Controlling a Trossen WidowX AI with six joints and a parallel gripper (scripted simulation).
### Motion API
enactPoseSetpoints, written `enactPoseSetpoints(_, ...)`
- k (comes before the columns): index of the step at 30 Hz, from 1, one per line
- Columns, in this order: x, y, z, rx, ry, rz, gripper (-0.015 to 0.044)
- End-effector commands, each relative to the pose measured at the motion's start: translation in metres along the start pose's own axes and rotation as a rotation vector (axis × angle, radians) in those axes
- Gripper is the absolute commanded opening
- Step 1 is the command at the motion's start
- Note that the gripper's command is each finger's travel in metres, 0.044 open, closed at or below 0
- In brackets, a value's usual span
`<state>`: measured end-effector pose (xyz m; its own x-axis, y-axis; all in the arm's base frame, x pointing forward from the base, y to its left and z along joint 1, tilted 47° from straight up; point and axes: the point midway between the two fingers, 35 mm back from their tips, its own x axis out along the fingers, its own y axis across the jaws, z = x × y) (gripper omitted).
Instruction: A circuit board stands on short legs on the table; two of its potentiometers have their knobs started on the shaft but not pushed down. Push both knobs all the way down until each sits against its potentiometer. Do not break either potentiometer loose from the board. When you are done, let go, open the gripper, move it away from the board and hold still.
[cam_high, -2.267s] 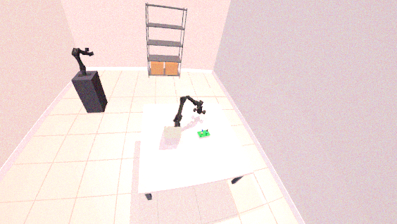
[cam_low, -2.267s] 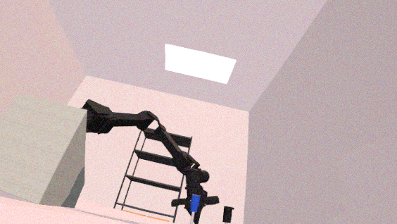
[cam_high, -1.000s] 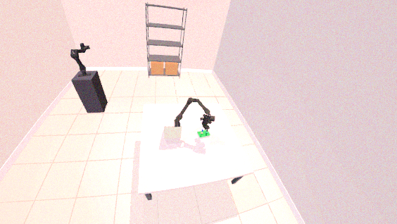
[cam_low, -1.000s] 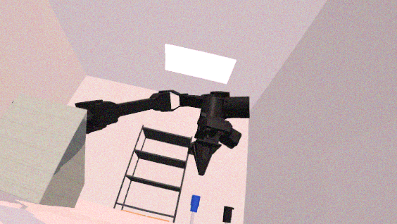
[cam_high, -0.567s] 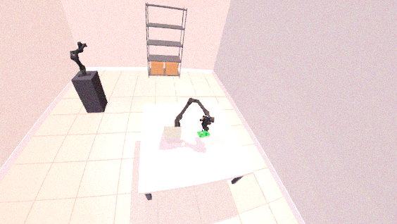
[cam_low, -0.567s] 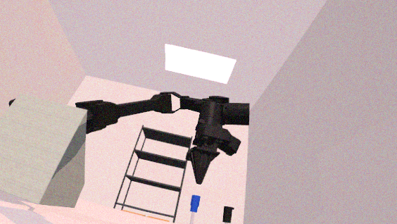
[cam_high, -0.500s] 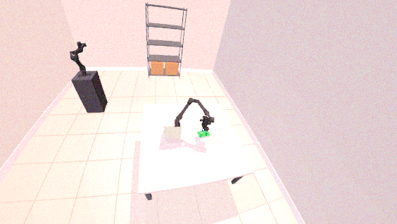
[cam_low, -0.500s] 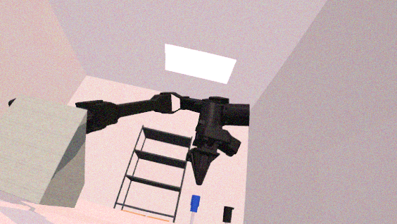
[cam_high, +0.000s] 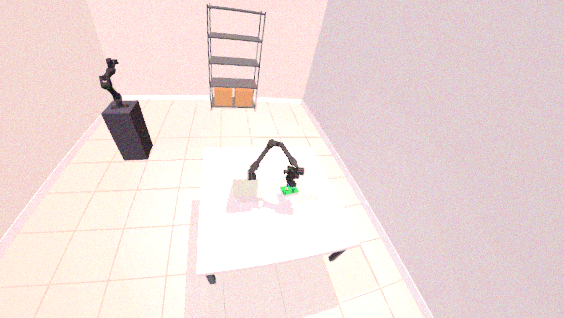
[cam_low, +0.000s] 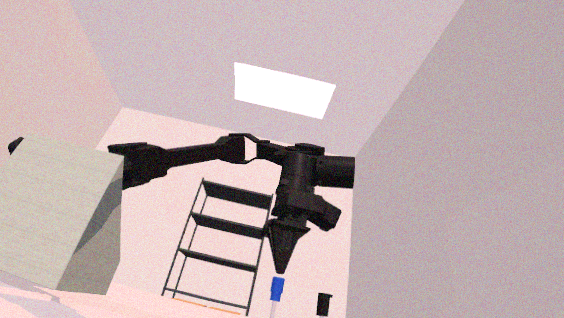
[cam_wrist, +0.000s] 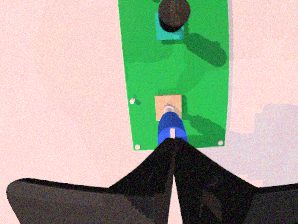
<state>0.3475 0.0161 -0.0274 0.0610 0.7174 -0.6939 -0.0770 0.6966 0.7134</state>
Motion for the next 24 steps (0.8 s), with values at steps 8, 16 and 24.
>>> enactPoseSetpoints(8,0.0019,-0.0003,-0.0006,0.008,0.001,0.008,0.0000)
enactPoseSetpoints(16,0.0041,-0.0003,-0.0006,0.008,0.001,0.008,0.0000)
enactPoseSetpoints(24,0.0062,-0.0002,-0.0006,0.008,0.001,0.008,0.0000)
